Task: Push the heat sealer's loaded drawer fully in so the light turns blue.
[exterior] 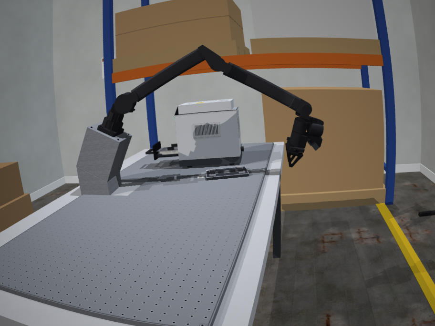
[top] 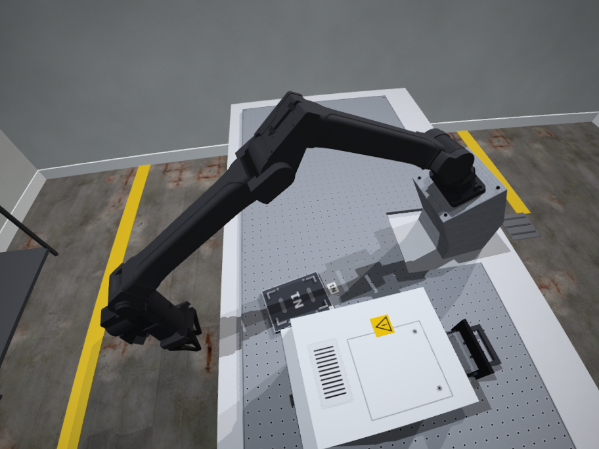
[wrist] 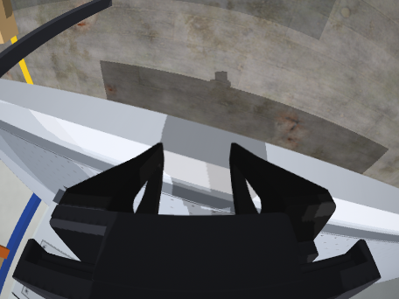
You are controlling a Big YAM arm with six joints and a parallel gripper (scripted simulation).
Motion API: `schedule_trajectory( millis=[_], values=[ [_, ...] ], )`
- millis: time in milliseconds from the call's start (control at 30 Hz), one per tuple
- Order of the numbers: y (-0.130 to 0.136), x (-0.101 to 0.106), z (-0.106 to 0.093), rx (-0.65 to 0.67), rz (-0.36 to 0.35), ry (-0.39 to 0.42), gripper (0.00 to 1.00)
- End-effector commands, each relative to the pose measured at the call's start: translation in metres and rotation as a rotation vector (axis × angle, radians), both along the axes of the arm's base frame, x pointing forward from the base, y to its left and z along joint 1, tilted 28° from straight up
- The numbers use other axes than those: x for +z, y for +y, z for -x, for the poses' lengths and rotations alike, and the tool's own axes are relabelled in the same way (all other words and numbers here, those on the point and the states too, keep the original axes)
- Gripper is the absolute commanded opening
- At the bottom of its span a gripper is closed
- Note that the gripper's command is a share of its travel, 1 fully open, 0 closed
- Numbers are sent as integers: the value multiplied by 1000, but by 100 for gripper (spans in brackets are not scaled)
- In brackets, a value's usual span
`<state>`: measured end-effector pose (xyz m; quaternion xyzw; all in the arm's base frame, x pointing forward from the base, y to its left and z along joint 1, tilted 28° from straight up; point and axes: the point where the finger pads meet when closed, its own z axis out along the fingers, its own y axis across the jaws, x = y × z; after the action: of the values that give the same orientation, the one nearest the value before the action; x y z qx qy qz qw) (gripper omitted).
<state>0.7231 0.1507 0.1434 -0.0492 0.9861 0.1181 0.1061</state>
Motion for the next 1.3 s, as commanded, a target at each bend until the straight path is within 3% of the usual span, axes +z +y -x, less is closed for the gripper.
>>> schedule_trajectory(
  millis=[0,67,500,567,600,633,967,1067,1133,1267],
  values=[
    [16,52,1,73,-5,-81,45],
    [21,35,11,89,5,-47,45],
    [62,37,20,68,-4,-64,45],
    [70,49,23,156,3,-82,45],
    [73,45,26,172,8,-75,45],
    [76,36,32,171,13,-56,45],
    [113,38,43,150,5,-73,45],
    [114,38,44,150,4,-72,45],
    [122,46,48,238,11,-84,45],
    [135,38,56,253,18,-87,45]
  ],
)
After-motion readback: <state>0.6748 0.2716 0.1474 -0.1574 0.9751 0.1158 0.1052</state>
